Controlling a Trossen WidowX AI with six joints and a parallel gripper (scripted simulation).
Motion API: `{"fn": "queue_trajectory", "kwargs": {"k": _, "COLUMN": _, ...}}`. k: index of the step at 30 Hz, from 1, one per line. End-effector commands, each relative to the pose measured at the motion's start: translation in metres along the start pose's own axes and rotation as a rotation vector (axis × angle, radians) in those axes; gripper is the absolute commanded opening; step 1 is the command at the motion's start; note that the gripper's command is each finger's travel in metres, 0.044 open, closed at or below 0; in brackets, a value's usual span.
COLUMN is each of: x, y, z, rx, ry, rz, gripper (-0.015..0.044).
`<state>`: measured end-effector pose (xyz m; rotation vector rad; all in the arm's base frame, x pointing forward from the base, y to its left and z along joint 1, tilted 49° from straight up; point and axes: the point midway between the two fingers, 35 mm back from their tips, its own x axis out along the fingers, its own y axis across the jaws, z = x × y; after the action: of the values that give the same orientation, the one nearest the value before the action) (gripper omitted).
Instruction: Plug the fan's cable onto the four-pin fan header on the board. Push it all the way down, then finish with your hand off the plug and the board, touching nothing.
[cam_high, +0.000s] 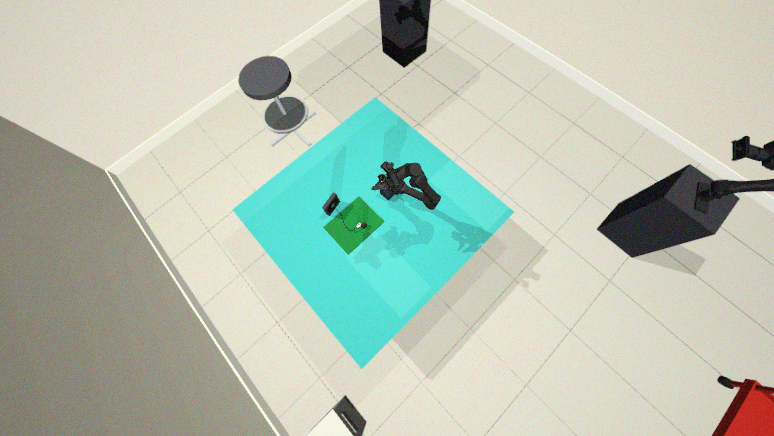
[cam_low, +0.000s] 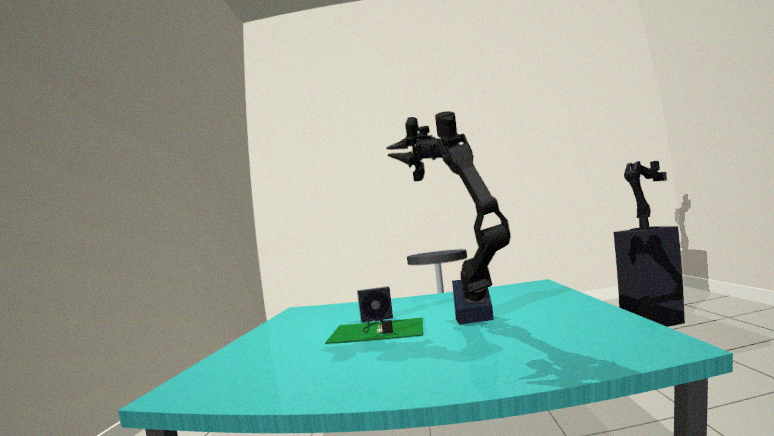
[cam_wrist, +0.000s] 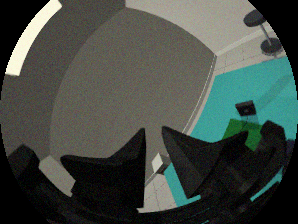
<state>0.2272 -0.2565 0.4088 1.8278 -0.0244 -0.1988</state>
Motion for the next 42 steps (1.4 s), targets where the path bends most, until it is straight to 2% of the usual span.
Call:
{"fn": "queue_trajectory", "kwargs": {"k": 1, "x": 0.000, "y": 0.000, "z": 0.000, "rx": 0.000, "ry": 0.000, "rz": 0.000, "gripper": 0.0120}}
{"fn": "queue_trajectory", "kwargs": {"k": 6, "x": 0.020, "y": -0.020, "z": 0.003, "rx": -0.049, "ry": 0.029, "rz": -0.062, "gripper": 0.0252}}
{"fn": "queue_trajectory", "kwargs": {"k": 13, "x": 0.090, "y": -0.119, "z": -0.012, "rx": -0.303, "ry": 0.245, "rz": -0.351, "gripper": 0.0435}}
{"fn": "queue_trajectory", "kwargs": {"k": 17, "x": 0.112, "y": -0.180, "z": -0.036, "rx": -0.461, "ry": 0.449, "rz": -0.510, "gripper": 0.0440}}
{"fn": "queue_trajectory", "kwargs": {"k": 22, "x": 0.118, "y": -0.239, "z": -0.068, "rx": -0.620, "ry": 0.720, "rz": -0.637, "gripper": 0.0440}}
{"fn": "queue_trajectory", "kwargs": {"k": 28, "x": 0.105, "y": -0.301, "z": -0.113, "rx": -0.789, "ry": 1.139, "rz": -0.718, "gripper": 0.0440}}
{"fn": "queue_trajectory", "kwargs": {"k": 33, "x": 0.081, "y": -0.338, "z": -0.148, "rx": -0.874, "ry": 1.530, "rz": -0.699, "gripper": 0.0440}}
{"fn": "queue_trajectory", "kwargs": {"k": 35, "x": 0.077, "y": -0.342, "z": -0.152, "rx": -0.879, "ry": 1.577, "rz": -0.691, "gripper": 0.0440}}
{"fn": "queue_trajectory", "kwargs": {"k": 42, "x": 0.077, "y": -0.342, "z": -0.152, "rx": -0.879, "ry": 1.577, "rz": -0.691, "gripper": 0.0440}}
